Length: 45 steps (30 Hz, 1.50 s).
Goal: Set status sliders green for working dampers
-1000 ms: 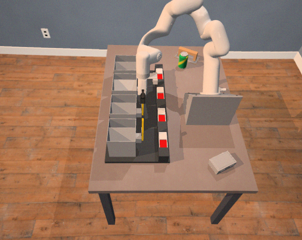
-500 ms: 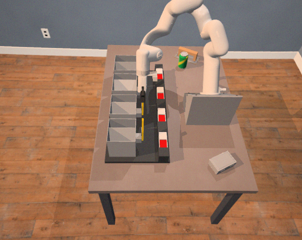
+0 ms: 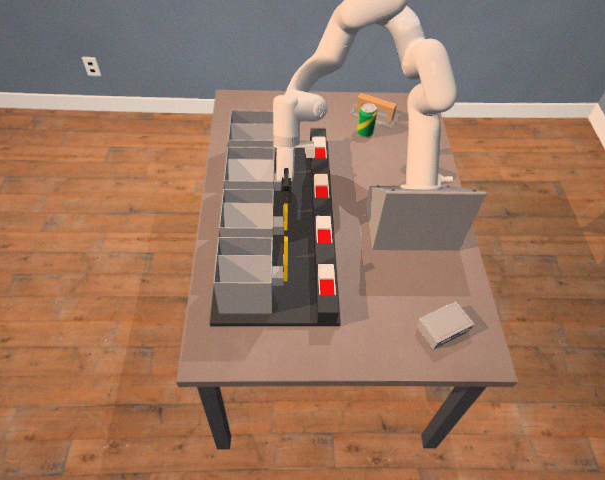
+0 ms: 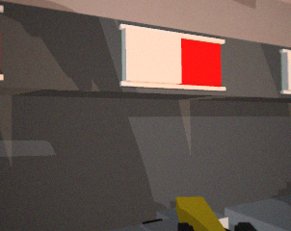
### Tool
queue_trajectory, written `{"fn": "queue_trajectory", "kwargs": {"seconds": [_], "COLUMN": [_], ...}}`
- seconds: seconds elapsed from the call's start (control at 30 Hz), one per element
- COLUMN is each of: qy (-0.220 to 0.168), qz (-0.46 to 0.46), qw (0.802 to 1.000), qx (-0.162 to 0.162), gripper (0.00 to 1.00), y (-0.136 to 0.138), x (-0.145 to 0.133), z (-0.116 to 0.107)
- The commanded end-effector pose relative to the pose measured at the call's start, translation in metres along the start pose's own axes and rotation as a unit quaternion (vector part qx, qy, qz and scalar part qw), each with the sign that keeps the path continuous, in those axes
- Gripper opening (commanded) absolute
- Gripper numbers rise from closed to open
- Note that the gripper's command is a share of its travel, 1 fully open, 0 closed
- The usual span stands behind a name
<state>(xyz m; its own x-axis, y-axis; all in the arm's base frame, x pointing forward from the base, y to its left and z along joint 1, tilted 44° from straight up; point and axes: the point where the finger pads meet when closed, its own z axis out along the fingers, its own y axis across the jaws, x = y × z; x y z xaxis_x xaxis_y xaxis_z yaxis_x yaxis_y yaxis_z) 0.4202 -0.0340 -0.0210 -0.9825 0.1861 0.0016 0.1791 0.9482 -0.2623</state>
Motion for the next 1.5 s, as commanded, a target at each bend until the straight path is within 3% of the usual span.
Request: {"fn": "queue_trajectory", "kwargs": {"seconds": [0.0,0.7,1.47], "qy": [-0.001,-0.001,-0.001], "qz": [-0.001,-0.001,-0.001], "qw": [1.0,0.998,0.997], "qx": [-0.015,-0.064,-0.083], "gripper": [0.19,0.19,0.19], "y": [-0.002,-0.012,-0.015], "x": [-0.001,-0.001,-0.001], "z": [-0.001,0.0,0.0]}}
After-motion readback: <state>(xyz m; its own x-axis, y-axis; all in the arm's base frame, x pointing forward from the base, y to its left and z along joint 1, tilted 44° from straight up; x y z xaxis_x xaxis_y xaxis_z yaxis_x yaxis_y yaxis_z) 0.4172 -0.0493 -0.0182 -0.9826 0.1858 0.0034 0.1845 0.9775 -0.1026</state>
